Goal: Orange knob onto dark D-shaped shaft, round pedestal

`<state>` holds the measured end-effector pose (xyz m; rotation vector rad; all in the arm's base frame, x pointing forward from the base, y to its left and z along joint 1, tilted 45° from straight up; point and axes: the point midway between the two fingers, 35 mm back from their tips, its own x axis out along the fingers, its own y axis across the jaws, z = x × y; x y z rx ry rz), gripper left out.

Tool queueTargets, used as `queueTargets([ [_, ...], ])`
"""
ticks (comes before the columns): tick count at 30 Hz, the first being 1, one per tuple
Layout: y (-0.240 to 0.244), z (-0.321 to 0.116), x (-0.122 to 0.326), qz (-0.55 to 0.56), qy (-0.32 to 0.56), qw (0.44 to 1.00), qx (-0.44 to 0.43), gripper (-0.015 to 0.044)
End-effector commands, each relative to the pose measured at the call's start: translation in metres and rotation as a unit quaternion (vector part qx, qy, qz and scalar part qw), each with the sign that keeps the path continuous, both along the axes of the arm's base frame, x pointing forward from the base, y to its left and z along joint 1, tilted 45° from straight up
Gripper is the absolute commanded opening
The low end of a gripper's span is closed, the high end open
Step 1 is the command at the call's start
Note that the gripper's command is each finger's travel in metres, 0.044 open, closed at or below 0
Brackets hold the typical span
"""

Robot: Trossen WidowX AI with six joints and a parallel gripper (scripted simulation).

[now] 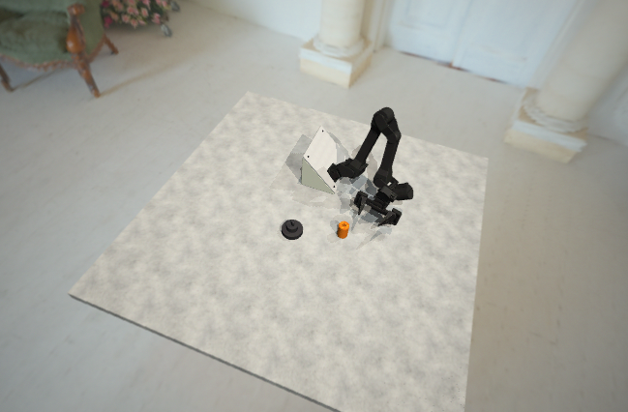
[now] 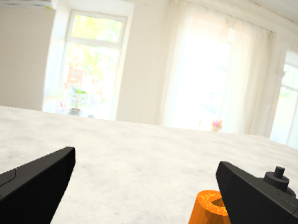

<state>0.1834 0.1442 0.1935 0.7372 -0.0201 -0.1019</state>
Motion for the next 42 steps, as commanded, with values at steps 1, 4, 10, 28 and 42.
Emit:
queueTargets([
  [1, 0.001, 0.000, 0.002, 0.002, 0.002, 1.000, -0.006, 0.0426],
  [4, 0.017, 0.000, 0.023, 0.037, 0.039, 0.994, -0.095, 0.0440],
  [10, 0.030, -0.021, 0.072, 0.138, 0.182, 0.934, -0.275, 0.0440],
  [28, -0.022, -0.010, 0.049, 0.542, 0.501, 0.664, -0.118, 0.0440],
  [42, -0.027, 0.024, 0.038, 0.583, 0.493, 0.646, -0.006, 0.0440],
])
